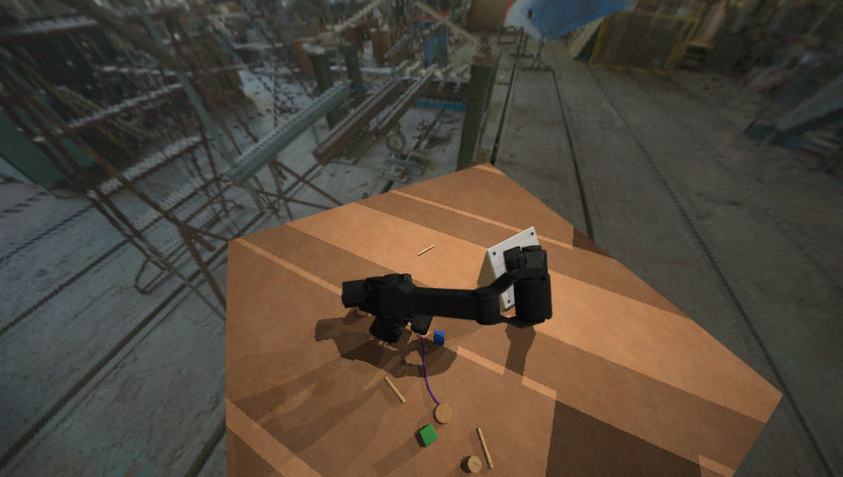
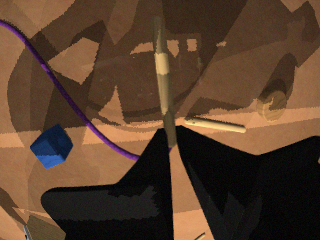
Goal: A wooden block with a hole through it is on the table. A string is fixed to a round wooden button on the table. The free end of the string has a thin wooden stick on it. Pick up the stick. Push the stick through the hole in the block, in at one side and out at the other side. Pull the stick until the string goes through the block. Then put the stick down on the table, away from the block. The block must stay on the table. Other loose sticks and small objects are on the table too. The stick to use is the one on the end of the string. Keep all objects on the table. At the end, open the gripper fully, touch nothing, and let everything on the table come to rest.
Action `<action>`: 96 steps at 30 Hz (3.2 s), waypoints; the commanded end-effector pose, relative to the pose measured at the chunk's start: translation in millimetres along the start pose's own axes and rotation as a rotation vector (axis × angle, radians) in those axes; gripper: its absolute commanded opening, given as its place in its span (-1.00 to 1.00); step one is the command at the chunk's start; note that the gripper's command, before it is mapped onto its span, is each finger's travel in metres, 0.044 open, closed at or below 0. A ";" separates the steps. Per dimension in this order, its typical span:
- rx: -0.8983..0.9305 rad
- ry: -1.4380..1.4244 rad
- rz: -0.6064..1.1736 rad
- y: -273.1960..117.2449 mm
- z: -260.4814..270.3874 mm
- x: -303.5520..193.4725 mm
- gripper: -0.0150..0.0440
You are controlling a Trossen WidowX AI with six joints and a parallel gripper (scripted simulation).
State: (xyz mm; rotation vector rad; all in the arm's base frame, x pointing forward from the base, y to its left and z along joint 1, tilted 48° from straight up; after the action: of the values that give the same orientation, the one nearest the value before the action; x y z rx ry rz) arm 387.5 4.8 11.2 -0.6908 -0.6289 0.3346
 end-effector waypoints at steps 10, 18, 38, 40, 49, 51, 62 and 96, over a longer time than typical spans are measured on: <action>-0.009 -0.519 -0.010 -3.6 4.5 16.7 -0.49; -0.011 -0.818 -0.009 -3.5 7.3 24.8 -0.49; -0.016 -1.563 -0.009 -3.3 15.2 44.7 -0.49; -0.016 -1.638 -0.009 -3.2 16.1 46.7 -0.49; -0.018 -1.842 -0.009 -3.1 18.6 52.0 -0.49; -0.018 -1.842 -0.008 -3.0 18.6 52.0 -0.49; -0.019 -1.842 -0.008 -3.6 11.2 56.0 -0.49; -0.023 -1.843 -0.006 -5.2 -29.0 72.5 -0.49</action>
State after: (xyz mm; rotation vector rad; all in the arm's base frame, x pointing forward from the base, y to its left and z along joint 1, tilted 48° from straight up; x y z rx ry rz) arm 457.4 25.1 32.6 -0.2135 -2.3646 0.9504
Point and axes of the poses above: the point midway between the two fingers, 35 mm back from their tips, its own y axis out along the fingers, its own z axis across the jaws, x = y × z, the point moved 7 cm from there along -y, back along the fingers, and after that the axes turned 4 degrees about y, right-handed, at the moved point
